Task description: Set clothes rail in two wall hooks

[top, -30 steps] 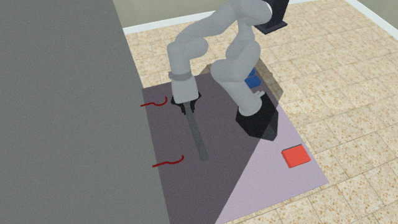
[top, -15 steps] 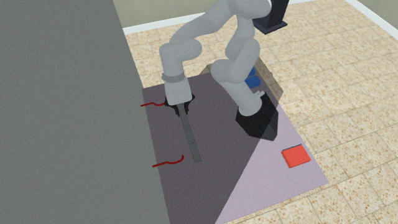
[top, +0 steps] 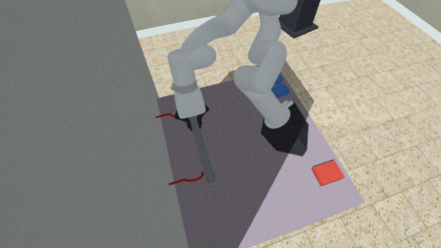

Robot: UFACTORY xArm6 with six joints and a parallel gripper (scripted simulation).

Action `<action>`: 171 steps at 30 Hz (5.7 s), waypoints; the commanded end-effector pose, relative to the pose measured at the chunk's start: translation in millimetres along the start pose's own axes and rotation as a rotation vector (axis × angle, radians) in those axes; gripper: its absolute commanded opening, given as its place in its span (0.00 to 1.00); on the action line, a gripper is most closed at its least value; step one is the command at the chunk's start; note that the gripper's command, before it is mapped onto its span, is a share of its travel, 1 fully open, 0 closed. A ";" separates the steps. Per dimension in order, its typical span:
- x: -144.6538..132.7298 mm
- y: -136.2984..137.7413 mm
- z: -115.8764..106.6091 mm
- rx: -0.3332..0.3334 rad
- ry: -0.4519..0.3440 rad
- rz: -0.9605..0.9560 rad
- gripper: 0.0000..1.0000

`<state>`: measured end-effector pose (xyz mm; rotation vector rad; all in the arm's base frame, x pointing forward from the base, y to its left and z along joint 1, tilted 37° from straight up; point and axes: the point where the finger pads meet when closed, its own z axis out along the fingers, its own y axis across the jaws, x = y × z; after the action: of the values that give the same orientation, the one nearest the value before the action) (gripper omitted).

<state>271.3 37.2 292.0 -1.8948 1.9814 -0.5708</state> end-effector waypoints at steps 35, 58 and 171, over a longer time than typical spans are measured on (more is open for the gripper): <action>-0.2 -55.1 -1.1 0.003 -0.001 0.000 0.00; -0.2 -55.1 -1.1 0.003 -0.001 0.000 0.00; 36.7 -55.3 100.7 0.003 -0.001 0.000 0.00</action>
<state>366.8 -6.5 233.1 -1.8956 1.9819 -0.5695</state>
